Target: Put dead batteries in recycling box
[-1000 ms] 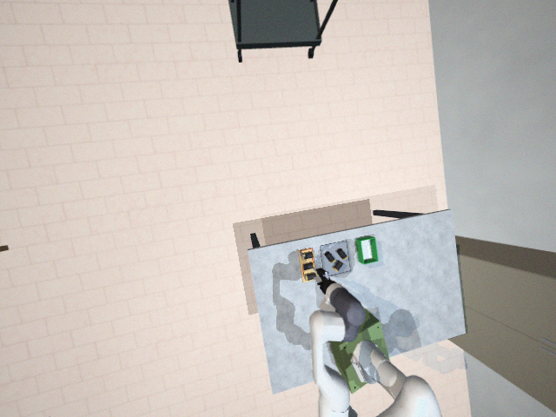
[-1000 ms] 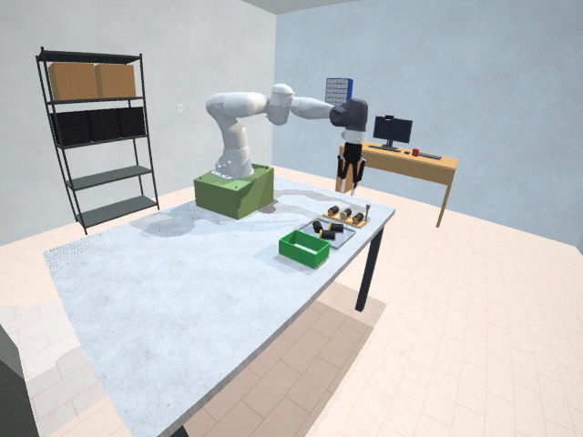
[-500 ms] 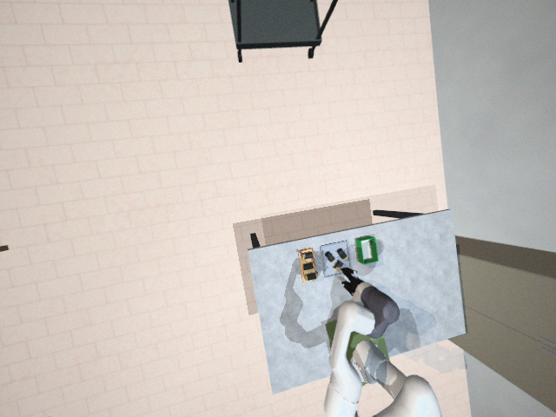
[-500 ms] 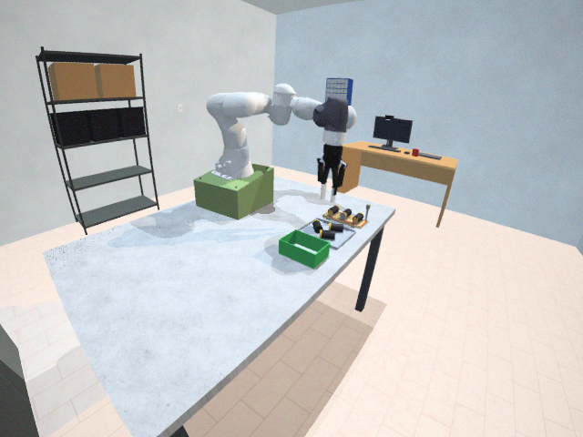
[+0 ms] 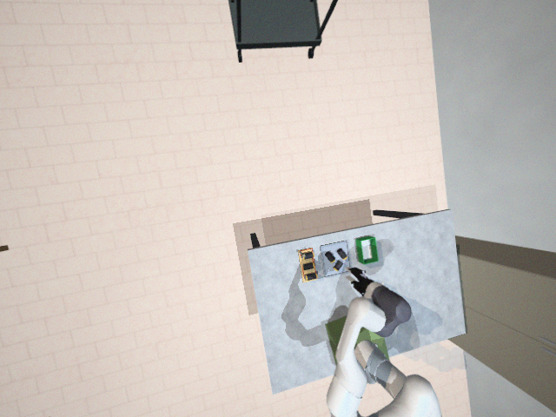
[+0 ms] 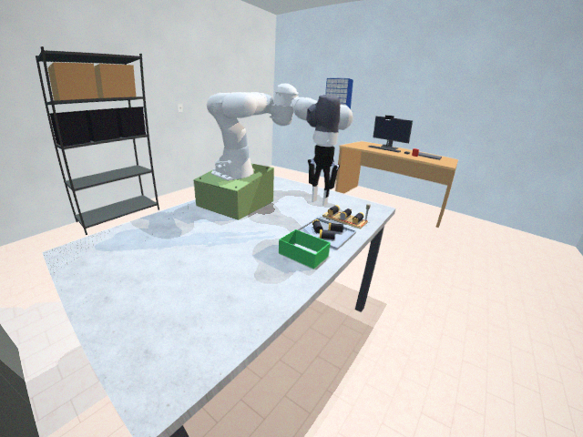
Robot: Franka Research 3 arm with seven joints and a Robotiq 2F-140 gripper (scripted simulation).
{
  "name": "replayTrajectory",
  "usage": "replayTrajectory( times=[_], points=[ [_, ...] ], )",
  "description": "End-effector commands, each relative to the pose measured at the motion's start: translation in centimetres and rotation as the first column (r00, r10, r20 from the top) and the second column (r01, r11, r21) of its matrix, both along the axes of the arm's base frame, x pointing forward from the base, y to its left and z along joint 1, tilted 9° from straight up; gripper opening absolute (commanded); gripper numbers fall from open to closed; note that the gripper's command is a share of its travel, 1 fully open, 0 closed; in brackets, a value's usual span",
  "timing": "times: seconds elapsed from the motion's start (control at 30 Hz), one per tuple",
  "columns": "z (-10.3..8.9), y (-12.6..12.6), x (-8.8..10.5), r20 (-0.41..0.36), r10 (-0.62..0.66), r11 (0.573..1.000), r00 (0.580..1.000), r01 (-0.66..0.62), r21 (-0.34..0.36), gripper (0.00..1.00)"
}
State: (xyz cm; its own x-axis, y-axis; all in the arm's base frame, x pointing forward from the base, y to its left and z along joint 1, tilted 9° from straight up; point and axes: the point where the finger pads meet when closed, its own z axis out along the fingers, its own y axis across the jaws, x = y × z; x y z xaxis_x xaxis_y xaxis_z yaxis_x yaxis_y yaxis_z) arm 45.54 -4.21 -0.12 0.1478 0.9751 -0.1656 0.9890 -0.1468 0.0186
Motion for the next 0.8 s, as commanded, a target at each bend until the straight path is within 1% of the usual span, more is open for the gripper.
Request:
replayTrajectory(
  times=[0.0, 0.07, 0.1, 0.23, 0.3, 0.33, 0.4, 0.47, 0.7, 0.77],
  points=[
    [0.13, 0.13, 0.14, -0.023, 0.169, 0.986, 0.985, -0.168, 0.005, 0.29],
    [0.13, 0.13, 0.14, -0.043, 0.289, 0.957, 0.956, -0.289, 0.01, 0.29],
    [0.13, 0.13, 0.14, -0.054, 0.356, 0.935, 0.933, -0.356, 0.014, 0.29],
    [0.13, 0.13, 0.14, -0.093, 0.591, 0.806, 0.801, -0.59, 0.036, 0.29],
    [0.13, 0.13, 0.14, -0.104, 0.659, 0.751, 0.745, -0.658, 0.045, 0.29],
    [0.13, 0.13, 0.14, -0.107, 0.678, 0.734, 0.727, -0.678, 0.048, 0.29],
    [0.13, 0.13, 0.14, -0.107, 0.678, 0.734, 0.727, -0.678, 0.048, 0.29],
    [0.13, 0.13, 0.14, -0.11, 0.694, 0.719, 0.711, -0.694, 0.05, 0.29],
    [0.1, 0.13, 0.14, -0.11, 0.695, 0.718, 0.711, -0.694, 0.05, 0.29],
    [-0.43, 0.04, 0.14, -0.11, 0.695, 0.718, 0.711, -0.694, 0.05, 0.29]
  ],
)
